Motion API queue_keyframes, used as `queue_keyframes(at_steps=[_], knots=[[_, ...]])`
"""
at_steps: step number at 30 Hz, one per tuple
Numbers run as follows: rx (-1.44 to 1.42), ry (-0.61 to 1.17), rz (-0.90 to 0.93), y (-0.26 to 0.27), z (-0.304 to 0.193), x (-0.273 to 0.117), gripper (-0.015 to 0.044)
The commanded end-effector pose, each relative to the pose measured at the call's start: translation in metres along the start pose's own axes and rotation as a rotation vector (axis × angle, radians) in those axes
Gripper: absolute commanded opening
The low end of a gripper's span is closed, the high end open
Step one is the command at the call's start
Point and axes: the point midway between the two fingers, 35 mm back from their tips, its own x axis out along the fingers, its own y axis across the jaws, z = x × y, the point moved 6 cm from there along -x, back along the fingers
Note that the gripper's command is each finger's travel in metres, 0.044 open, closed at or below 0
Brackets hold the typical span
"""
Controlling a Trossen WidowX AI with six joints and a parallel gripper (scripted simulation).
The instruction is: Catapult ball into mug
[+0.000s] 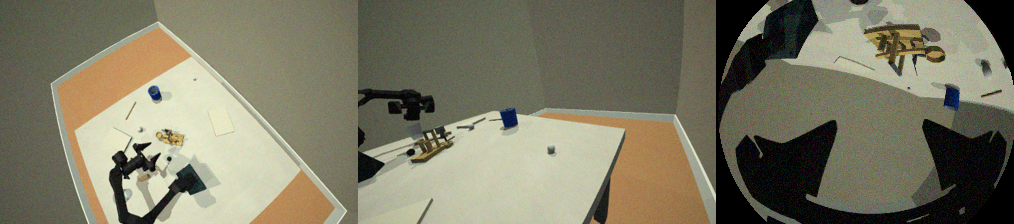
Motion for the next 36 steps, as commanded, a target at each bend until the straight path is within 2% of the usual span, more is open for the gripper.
queue_keyframes(at_steps=[1, 36], knots=[[0.049, -0.080, 0.039, -0.005, -0.004, 0.015, 0.0440], [0.669, -0.875, 0.363, 0.005, -0.040, 0.156, 0.0440]])
